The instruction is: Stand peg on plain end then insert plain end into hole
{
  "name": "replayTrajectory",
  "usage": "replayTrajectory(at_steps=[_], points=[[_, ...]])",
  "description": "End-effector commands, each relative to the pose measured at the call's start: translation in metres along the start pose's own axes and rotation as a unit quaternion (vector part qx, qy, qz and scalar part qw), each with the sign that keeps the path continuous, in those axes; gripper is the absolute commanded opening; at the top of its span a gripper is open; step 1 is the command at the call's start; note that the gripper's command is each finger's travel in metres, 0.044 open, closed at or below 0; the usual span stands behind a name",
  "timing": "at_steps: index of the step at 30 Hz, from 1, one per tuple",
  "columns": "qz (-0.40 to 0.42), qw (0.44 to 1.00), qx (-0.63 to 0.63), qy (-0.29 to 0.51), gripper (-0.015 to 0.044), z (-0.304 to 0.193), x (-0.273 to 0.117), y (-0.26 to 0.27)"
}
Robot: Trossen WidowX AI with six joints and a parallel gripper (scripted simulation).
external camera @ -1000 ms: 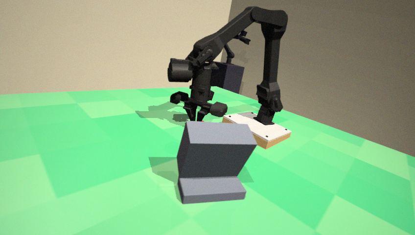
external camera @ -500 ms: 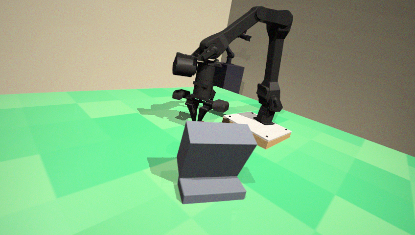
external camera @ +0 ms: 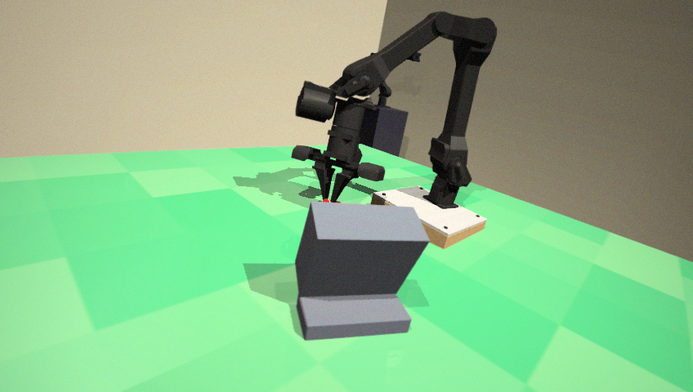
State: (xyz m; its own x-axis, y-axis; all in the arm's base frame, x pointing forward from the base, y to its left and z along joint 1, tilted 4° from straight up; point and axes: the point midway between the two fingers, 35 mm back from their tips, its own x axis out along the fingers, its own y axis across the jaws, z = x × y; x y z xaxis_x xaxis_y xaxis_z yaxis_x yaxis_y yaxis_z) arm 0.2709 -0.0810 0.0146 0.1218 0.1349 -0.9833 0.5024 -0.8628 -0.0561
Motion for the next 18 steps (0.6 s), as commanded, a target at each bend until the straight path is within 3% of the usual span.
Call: replayTrajectory(at_steps=[1,18], points=[[-0.002,1.000,-0.002,0.019,0.0051,0.0016,-0.0017,-0.0008],[-0.002,0.996,-0.002,0.091,0.0051,0.0098,-0.0098,-0.0005]])
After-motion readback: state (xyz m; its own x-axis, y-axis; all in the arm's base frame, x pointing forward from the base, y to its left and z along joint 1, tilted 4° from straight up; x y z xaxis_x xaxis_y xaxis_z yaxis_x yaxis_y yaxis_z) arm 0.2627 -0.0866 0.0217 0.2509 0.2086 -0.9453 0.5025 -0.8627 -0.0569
